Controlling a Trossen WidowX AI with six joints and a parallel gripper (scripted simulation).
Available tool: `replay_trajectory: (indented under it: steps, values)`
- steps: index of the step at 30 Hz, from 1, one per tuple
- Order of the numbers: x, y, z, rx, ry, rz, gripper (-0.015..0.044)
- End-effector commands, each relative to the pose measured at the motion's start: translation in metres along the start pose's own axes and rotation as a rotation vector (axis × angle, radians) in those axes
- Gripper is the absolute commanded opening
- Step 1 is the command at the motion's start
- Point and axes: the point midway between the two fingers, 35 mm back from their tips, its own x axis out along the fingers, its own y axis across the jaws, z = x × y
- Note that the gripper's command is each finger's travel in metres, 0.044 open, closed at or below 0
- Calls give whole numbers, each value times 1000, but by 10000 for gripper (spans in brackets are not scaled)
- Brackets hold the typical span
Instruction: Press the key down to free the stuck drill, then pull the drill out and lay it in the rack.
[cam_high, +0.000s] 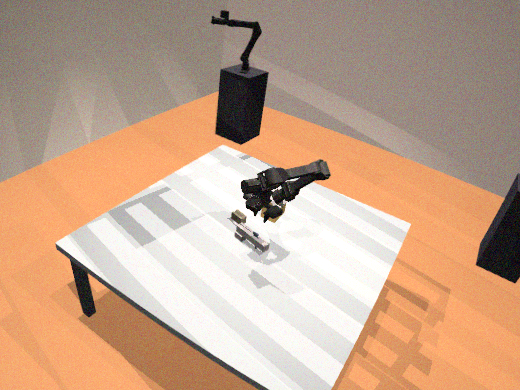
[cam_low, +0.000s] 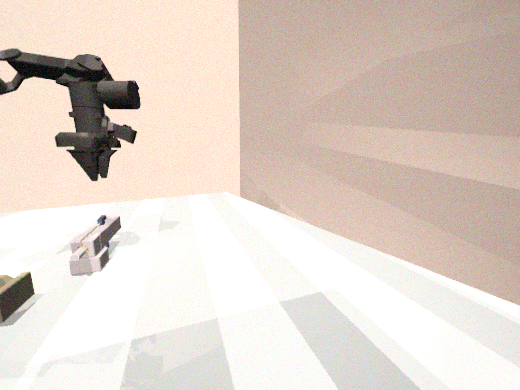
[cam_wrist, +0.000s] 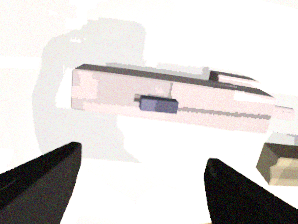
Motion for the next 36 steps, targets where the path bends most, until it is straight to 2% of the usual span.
replay_trajectory:
  steps: [1,4,13,22,36]
  values:
    - [5,-6,1,-57,4,0,368]
    - [20,-33,9,-305,4,-3,440]
    - [70,-115,11,-1076,10,-6,440]
    - [101,-157,-2,-1533,14,-1,440]
    - [104,-161,-3,-1574,14,0,440]
